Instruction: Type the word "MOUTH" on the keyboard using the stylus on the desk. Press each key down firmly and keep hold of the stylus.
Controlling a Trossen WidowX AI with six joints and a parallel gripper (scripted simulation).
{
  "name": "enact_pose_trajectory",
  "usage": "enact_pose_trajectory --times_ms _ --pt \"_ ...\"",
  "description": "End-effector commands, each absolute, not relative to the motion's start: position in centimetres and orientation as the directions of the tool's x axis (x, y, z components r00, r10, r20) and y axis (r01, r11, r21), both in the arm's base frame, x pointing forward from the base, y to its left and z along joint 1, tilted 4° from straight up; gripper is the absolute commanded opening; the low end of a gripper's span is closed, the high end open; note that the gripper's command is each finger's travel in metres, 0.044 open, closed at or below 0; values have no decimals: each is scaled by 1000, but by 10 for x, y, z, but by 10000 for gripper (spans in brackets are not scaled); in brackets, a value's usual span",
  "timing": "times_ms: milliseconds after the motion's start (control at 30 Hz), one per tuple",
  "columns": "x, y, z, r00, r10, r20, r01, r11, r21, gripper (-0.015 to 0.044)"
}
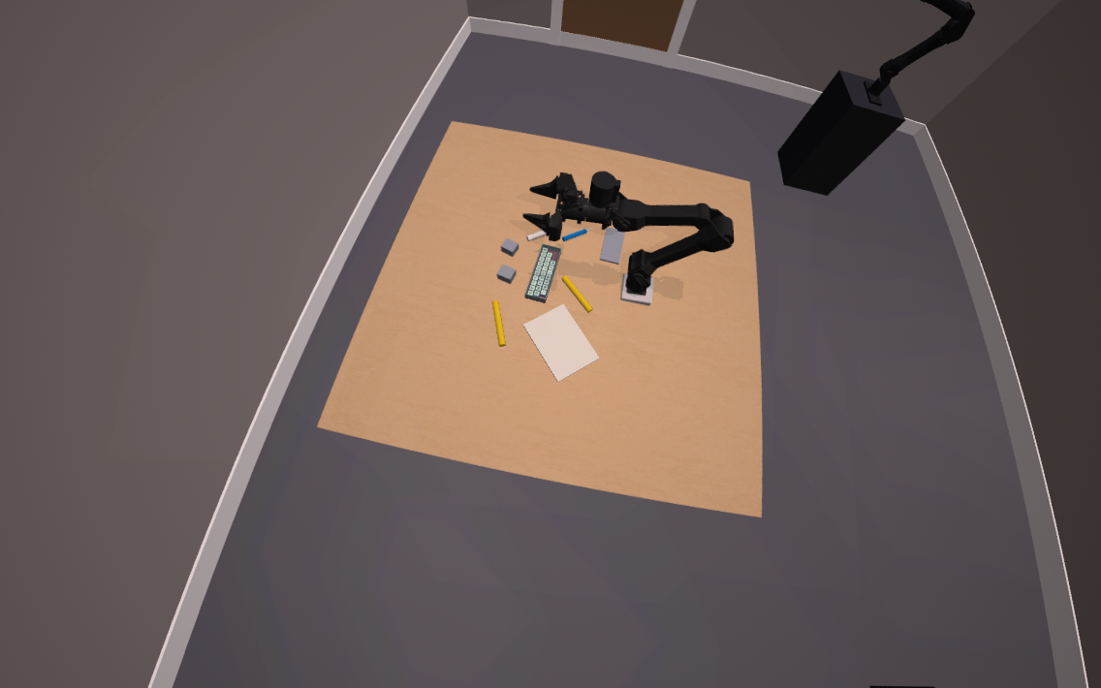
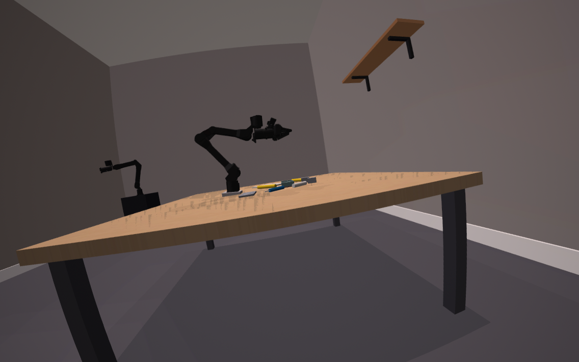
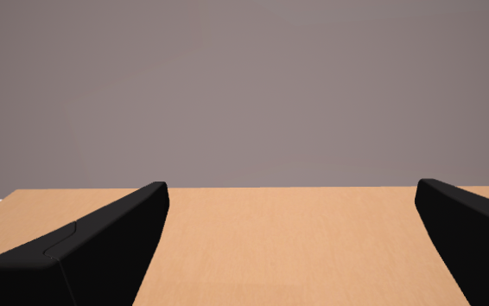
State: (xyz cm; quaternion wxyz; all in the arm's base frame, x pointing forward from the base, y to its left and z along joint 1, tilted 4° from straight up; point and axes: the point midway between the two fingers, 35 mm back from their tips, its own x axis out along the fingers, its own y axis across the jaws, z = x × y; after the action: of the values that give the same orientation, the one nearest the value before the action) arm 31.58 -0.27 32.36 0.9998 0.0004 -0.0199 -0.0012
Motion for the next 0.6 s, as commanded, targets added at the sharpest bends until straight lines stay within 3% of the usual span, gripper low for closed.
enact_pose_trajectory --times_ms 0,133,267,500,567 --pt "317 -2 321 1000 0 27 0 1000 4 414" --pt "344 12 276 972 37 -233 -22 998 65 309" --pt "359 32 219 847 71 -527 -10 993 117 204" --pt "345 63 130 434 59 -899 67 993 98 20" --pt "334 70 110 287 35 -957 89 994 63 0"
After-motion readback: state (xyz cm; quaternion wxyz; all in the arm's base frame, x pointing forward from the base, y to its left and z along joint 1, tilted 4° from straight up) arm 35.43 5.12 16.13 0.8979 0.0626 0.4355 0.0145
